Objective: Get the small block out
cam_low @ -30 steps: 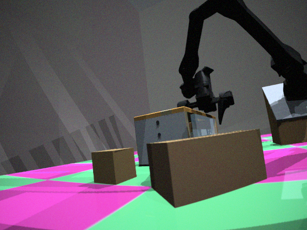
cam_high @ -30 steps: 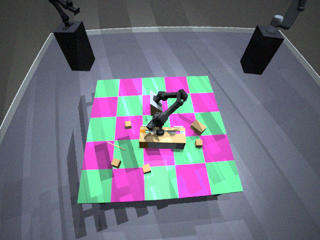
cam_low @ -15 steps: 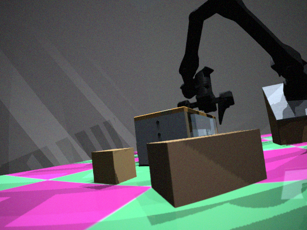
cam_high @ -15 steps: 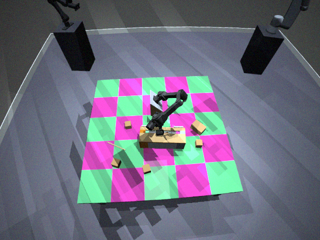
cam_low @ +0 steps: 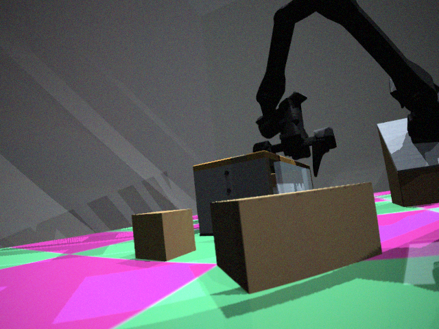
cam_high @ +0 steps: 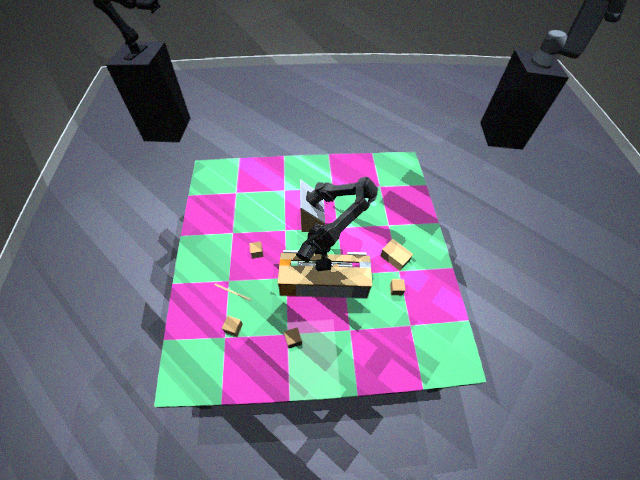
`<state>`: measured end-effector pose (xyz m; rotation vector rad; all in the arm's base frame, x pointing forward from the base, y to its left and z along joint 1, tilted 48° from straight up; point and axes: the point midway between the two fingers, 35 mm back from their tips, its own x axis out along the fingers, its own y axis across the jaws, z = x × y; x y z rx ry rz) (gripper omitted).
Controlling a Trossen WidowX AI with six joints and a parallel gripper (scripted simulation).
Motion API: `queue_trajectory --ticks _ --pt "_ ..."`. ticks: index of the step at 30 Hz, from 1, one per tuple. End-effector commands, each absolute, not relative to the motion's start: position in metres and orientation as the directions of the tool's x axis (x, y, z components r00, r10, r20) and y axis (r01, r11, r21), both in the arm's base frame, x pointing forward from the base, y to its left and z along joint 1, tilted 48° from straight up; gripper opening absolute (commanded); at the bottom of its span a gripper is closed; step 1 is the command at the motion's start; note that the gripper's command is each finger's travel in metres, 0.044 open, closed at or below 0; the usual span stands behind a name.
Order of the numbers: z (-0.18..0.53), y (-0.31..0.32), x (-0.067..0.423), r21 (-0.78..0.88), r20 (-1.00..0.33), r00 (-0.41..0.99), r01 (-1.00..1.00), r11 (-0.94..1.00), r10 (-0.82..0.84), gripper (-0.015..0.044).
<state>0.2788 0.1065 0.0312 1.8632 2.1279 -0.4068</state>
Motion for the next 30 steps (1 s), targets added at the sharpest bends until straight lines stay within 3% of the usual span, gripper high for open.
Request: queue_trajectory --ticks 1,30 --pt "0.0352 0.1101 0.2786 -0.027 -0.387 -0.125 0.992 0.124 0.913 0.04" --pt "0.04 0.1145 0.2784 -0.027 -0.387 -0.125 0.992 0.124 0.914 0.04"
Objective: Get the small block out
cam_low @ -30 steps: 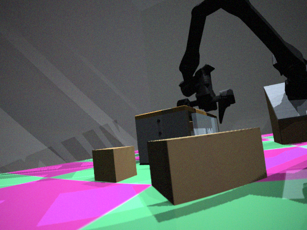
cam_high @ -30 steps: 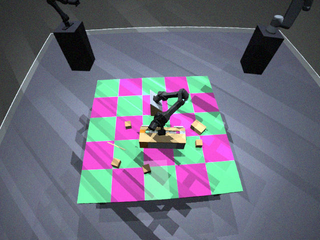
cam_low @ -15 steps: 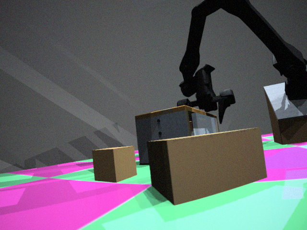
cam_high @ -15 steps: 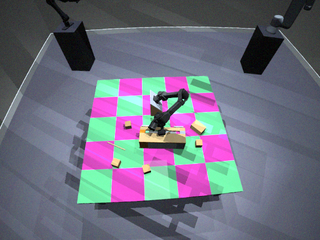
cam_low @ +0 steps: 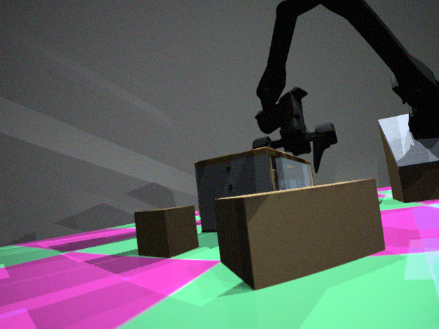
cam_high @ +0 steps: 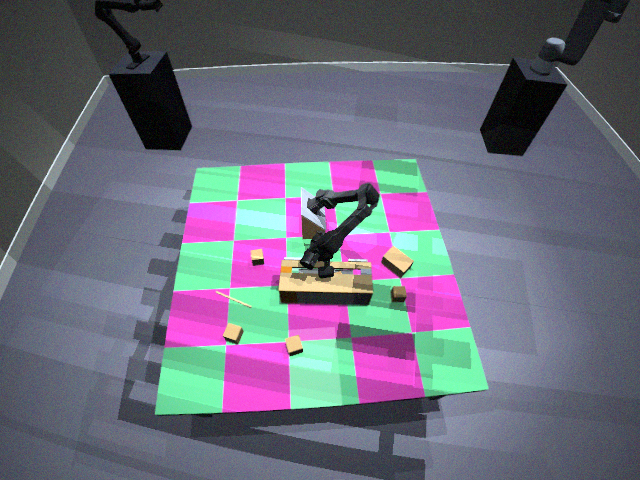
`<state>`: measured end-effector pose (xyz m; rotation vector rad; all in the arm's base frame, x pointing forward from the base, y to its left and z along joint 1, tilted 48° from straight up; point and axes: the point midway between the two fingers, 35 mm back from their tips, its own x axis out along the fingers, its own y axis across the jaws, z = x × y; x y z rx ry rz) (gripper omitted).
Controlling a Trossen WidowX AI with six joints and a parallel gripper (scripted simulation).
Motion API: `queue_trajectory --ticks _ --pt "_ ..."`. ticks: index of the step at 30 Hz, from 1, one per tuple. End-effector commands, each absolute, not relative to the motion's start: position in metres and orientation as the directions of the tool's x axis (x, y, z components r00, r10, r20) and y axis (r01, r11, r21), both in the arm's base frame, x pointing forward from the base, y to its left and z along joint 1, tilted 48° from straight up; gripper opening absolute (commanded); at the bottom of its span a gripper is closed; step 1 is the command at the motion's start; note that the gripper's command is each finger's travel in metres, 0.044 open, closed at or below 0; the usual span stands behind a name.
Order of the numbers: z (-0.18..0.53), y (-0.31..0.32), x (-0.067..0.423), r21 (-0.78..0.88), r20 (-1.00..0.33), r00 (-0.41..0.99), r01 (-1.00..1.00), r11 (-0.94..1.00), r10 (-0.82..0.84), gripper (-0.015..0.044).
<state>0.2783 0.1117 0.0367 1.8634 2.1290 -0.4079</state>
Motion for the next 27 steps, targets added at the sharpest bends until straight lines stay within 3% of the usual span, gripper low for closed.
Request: queue_trajectory --ticks 1,27 --pt "0.041 0.115 0.278 -0.027 -0.387 -0.125 0.992 0.124 0.914 0.04" --pt "0.066 0.138 0.276 -0.027 -0.386 -0.125 0.992 0.124 0.914 0.04"
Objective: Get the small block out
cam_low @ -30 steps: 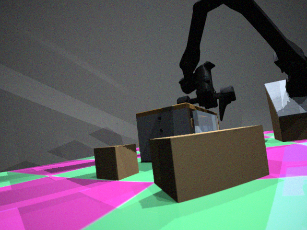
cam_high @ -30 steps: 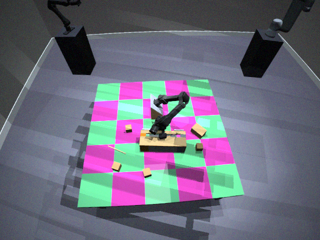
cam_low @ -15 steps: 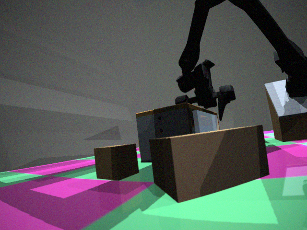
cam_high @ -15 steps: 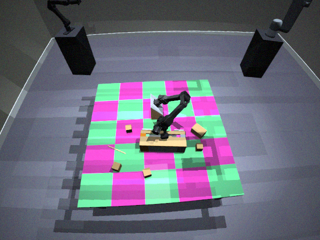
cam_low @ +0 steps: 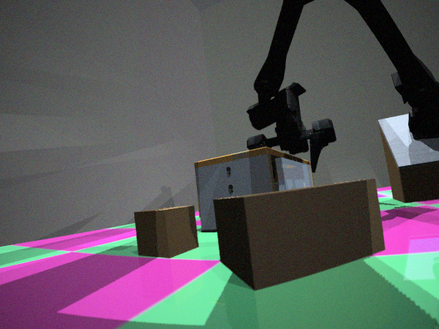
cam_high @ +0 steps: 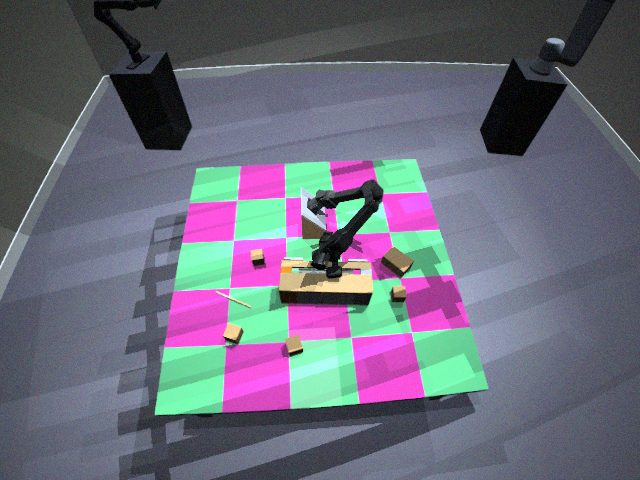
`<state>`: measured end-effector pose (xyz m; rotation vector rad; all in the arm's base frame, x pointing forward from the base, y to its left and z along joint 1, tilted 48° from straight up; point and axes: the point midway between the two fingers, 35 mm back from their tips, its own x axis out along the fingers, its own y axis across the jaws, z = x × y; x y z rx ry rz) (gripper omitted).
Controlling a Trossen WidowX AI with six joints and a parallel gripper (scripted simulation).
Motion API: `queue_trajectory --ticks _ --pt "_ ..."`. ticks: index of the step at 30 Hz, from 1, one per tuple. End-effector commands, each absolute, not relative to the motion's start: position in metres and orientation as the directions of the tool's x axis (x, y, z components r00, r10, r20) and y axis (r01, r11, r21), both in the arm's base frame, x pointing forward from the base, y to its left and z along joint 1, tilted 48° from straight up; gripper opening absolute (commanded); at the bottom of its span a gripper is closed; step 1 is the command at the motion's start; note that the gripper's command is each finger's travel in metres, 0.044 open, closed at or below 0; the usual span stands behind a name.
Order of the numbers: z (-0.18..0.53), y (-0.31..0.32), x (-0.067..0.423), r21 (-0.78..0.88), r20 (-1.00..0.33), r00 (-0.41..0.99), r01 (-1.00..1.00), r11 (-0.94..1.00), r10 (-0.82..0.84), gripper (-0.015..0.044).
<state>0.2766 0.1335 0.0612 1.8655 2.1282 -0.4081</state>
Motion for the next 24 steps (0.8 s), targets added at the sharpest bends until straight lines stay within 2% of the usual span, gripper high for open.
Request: queue_trajectory --ticks 1,24 --pt "0.067 0.139 0.276 -0.027 -0.386 -0.125 0.992 0.124 0.914 0.04" --pt "0.095 0.164 0.274 -0.027 -0.384 -0.125 0.992 0.124 0.915 0.04"
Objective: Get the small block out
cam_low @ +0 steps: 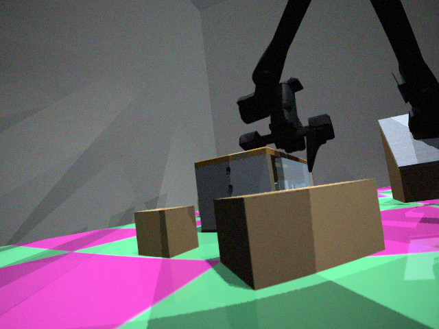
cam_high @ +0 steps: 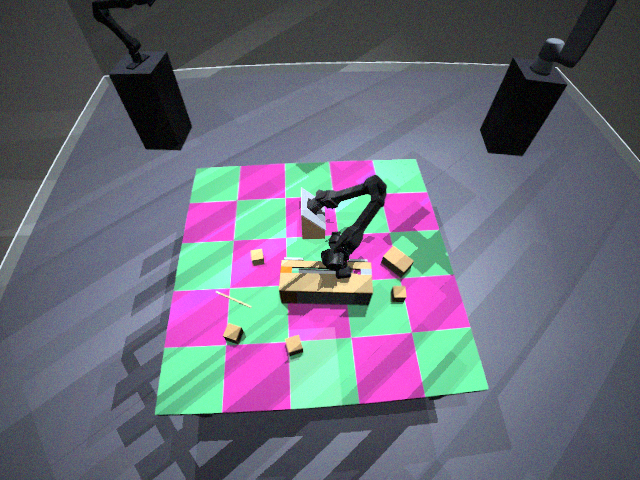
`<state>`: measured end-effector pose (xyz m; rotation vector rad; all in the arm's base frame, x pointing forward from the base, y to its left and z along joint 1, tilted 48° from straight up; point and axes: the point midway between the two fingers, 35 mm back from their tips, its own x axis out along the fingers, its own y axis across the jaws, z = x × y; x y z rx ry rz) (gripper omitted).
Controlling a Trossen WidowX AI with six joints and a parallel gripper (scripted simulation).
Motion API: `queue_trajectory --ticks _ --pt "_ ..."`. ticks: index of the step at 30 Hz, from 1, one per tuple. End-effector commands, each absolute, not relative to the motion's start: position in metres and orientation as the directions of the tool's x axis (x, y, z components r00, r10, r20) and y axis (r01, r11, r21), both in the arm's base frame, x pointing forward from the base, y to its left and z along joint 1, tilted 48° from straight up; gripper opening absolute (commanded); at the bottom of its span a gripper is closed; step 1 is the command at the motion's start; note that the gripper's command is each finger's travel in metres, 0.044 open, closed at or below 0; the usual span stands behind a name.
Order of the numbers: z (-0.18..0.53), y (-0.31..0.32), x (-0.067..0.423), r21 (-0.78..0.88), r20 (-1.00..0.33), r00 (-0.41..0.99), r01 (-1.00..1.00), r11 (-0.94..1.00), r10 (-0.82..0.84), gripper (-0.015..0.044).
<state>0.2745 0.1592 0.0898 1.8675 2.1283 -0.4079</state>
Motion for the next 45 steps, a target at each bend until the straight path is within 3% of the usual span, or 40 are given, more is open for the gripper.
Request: queue_trajectory --ticks 1,17,27,36,38,40,45 --pt "0.096 0.165 0.274 -0.027 -0.384 -0.125 0.992 0.124 0.915 0.04" --pt "0.112 0.179 0.273 -0.027 -0.384 -0.125 0.992 0.124 0.915 0.04" --pt "0.151 0.13 0.28 -0.025 -0.39 -0.126 0.992 0.126 0.912 0.04" --pt "0.149 0.132 0.28 -0.03 -0.387 -0.122 0.992 0.12 0.914 0.04" --pt "0.152 0.126 0.282 0.061 -0.41 -0.092 0.99 0.127 0.907 0.0348" --pt "0.156 0.125 0.28 0.269 -0.441 -0.074 0.94 0.21 0.894 0.0295" --pt "0.16 0.131 0.271 0.692 -0.501 -0.059 0.572 0.44 0.864 0.0285"
